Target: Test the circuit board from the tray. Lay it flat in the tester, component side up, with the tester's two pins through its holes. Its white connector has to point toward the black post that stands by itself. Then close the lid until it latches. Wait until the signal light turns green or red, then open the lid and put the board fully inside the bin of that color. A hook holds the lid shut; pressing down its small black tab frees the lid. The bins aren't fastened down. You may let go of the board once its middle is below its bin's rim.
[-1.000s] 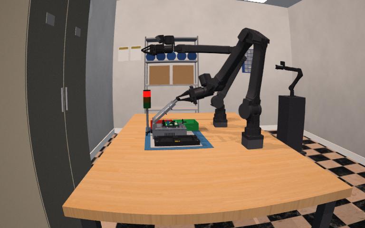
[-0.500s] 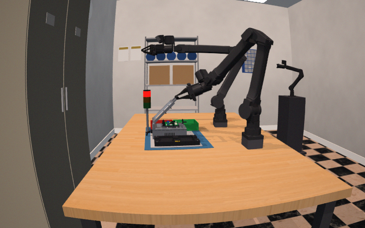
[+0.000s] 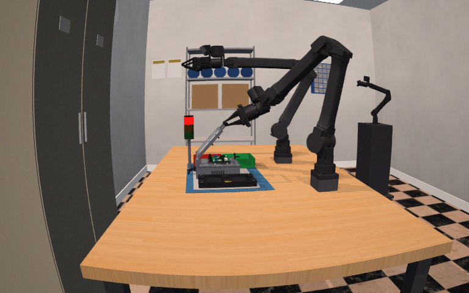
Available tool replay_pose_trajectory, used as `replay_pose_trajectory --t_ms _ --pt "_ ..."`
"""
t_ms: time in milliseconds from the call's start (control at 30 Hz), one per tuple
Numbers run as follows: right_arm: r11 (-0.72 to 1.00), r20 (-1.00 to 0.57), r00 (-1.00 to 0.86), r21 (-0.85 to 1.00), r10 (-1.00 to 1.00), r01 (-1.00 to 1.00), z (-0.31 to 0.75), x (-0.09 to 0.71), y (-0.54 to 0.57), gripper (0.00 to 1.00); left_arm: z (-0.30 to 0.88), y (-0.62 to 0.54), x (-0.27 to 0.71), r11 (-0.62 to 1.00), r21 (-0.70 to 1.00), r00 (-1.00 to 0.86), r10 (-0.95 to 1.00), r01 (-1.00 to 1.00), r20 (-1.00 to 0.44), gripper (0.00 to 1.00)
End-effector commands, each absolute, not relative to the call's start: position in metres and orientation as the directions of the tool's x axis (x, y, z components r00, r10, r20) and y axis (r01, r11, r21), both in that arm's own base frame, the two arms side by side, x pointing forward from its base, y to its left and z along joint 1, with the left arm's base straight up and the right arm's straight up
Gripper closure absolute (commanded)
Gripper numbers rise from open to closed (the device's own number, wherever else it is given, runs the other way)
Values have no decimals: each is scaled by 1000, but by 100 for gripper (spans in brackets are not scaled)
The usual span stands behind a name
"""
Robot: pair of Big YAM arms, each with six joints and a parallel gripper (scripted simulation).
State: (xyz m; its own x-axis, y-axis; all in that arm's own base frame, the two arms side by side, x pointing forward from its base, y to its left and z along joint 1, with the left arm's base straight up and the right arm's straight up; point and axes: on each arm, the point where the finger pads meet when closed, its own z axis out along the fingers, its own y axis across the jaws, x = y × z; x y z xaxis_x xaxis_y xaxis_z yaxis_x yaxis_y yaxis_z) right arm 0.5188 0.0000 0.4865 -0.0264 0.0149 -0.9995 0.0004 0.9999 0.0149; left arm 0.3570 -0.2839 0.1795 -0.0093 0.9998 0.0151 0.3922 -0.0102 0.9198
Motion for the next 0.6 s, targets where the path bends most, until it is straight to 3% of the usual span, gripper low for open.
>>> replay_pose_trajectory --t_ms 0,567 --pt "1000 -1000 11 0 0 0 498 518 0 0 210 -289 378 32 926 -36 999 377 -20 91" --pt "1000 -1000 11 0 0 0 498 518 0 0 211 -289 390 20 893 -35 999 450 -5 91"
